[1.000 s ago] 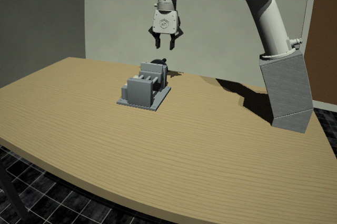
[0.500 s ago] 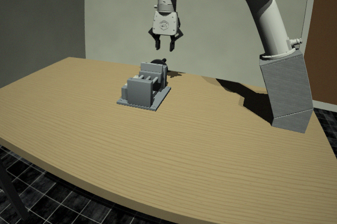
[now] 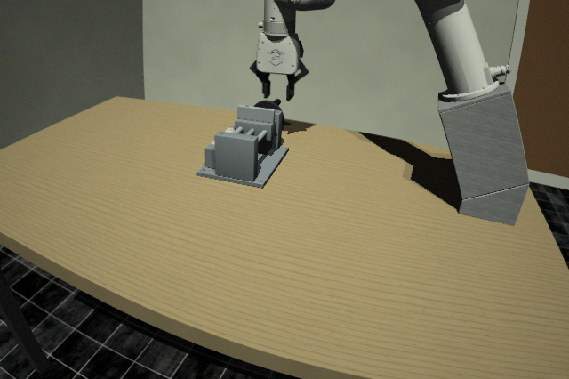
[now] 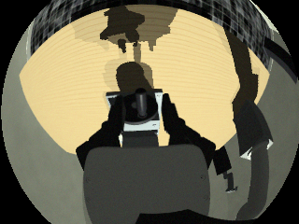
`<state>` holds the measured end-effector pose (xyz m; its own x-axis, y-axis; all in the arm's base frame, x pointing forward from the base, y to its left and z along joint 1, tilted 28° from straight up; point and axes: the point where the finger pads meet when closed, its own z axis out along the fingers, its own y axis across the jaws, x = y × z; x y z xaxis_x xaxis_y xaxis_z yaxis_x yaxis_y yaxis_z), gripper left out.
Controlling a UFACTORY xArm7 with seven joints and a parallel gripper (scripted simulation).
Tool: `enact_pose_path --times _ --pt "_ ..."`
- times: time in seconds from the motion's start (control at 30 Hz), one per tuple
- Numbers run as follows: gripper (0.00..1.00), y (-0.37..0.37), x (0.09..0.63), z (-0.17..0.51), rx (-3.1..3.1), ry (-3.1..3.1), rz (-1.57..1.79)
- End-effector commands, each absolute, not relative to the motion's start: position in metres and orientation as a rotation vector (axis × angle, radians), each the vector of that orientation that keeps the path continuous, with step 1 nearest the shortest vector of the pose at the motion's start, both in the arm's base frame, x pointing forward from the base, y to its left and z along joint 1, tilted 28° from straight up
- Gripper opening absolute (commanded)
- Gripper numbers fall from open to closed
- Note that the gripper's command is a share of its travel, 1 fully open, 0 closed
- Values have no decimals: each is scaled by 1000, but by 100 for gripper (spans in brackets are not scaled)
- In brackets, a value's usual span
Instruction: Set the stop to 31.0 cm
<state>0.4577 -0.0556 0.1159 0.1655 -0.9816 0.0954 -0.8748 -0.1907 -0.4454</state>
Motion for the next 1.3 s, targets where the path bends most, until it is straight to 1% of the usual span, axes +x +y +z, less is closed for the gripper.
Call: enact_pose_path --times 0.0,0.8,0.83,1.27 --pt "57 -54 468 101 -2143 1749 -487" --pt "57 -54 473 91 -2143 1749 -487" --pt "6 -54 473 91 -2143 1749 -487" --pt "6 -54 473 91 -2143 1749 -487"
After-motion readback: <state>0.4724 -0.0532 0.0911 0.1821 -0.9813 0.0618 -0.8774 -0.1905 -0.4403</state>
